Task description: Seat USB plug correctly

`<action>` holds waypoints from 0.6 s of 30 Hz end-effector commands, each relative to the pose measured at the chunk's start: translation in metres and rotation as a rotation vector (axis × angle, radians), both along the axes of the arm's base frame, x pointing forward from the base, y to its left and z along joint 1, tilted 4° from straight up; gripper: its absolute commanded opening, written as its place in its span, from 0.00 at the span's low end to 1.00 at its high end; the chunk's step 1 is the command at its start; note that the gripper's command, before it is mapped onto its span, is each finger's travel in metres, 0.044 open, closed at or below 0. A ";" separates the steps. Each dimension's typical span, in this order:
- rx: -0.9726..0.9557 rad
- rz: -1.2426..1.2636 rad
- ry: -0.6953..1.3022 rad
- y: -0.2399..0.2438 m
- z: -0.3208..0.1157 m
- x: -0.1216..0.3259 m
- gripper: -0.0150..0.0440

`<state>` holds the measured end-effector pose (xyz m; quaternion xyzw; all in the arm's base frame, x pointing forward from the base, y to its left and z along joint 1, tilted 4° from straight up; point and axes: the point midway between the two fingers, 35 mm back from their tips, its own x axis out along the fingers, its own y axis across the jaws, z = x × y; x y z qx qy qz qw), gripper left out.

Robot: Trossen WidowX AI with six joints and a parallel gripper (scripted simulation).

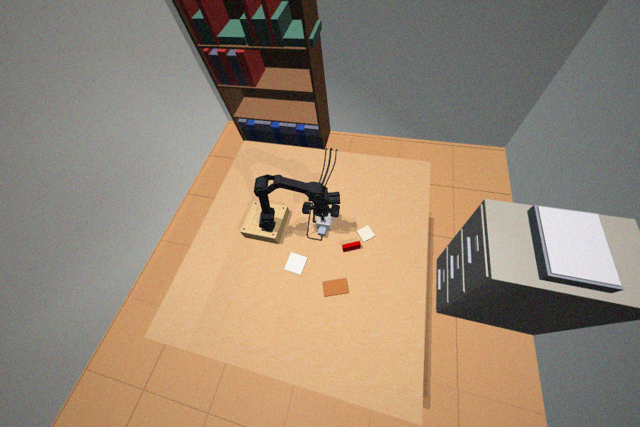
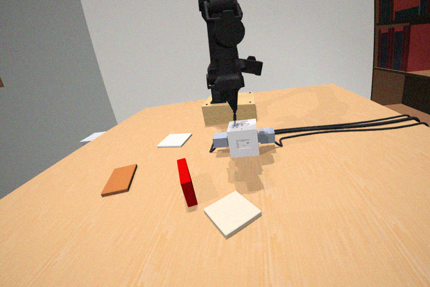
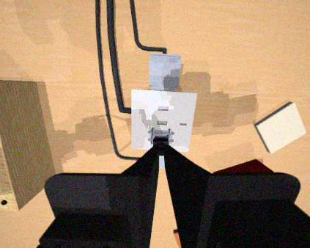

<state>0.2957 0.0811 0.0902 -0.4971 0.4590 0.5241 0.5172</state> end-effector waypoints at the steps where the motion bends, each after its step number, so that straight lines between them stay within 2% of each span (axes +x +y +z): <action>1: 0.001 0.003 -0.003 0.000 0.004 0.001 0.25; 18: 0.001 0.003 -0.003 -0.001 0.015 0.000 0.25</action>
